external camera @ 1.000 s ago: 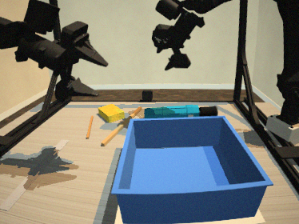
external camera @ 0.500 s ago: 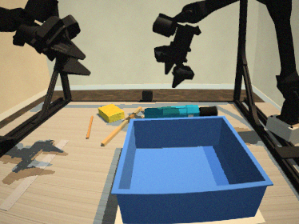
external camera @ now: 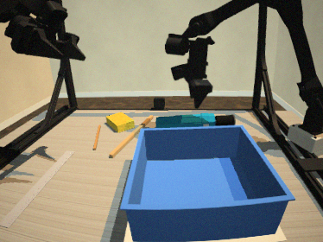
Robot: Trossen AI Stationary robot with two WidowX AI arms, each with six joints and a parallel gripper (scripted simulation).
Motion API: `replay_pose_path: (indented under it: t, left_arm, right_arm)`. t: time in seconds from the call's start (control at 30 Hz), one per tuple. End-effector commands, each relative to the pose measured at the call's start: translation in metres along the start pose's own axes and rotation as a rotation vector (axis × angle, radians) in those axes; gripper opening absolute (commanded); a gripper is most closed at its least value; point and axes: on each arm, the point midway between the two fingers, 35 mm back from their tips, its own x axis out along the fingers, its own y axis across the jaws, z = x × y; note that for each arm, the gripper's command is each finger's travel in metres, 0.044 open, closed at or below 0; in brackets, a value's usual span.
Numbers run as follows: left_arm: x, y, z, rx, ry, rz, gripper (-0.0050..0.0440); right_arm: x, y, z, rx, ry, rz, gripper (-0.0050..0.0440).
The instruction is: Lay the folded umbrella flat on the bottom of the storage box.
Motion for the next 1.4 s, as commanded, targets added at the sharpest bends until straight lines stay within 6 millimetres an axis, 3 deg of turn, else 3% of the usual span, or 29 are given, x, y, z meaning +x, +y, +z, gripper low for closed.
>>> replay_pose_path:
  t: [0.0,0.37,0.5,0.73,1.37]
  left_arm:
    - [0.005,0.002,-0.003,0.044,0.023,0.044,0.0400]
    - [0.009,0.005,-0.007,0.078,0.047,0.078,0.0400]
    - [0.025,0.003,-0.005,0.078,0.047,0.078,0.0400]
    - [0.026,0.003,-0.005,0.078,0.047,0.078,0.0400]
    - [0.053,0.005,-0.005,0.082,0.054,0.077,0.0400]
  right_arm:
    - [-0.013,-0.003,0.008,0.097,-0.021,-0.012,0.0400]
    - [-0.021,-0.004,0.008,0.165,-0.025,-0.023,0.0400]
    - [-0.021,-0.004,0.008,0.165,-0.025,-0.023,0.0400]
    - [-0.021,-0.004,0.008,0.165,-0.025,-0.023,0.0400]
    - [-0.021,-0.004,0.008,0.165,-0.025,-0.023,0.0400]
